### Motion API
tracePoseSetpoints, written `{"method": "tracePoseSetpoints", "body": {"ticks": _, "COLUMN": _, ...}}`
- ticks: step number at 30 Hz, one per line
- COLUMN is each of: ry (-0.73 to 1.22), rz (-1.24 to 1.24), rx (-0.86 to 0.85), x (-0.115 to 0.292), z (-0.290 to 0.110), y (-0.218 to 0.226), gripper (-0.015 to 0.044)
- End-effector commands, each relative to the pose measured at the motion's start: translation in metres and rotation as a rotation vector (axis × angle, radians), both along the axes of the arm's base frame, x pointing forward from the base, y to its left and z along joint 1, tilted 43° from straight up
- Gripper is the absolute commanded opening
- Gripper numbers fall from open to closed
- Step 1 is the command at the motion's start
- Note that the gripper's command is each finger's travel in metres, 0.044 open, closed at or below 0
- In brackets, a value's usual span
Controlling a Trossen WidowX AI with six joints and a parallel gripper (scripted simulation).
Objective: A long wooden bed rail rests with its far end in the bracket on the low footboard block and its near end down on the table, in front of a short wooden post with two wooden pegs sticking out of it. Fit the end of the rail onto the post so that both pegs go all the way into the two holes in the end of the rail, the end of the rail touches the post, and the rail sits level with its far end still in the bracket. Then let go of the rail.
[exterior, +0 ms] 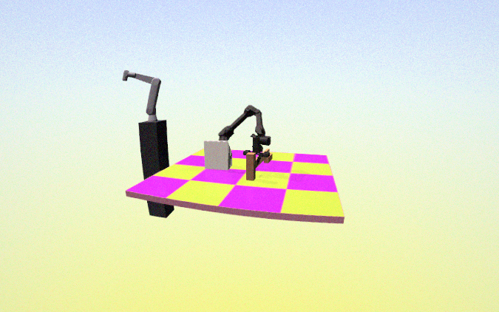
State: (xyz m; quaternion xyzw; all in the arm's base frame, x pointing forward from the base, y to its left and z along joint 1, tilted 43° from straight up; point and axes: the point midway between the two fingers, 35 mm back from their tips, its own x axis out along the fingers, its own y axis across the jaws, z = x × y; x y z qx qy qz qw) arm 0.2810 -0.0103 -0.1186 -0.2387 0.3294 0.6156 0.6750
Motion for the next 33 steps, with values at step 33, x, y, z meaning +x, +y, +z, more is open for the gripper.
{"method": "tracePoseSetpoints", "body": {"ticks": 33, "ry": -0.009, "rz": -0.004, "rx": -0.003, "x": 0.0026, "z": -0.0063, "y": -0.0106, "gripper": 0.0}}
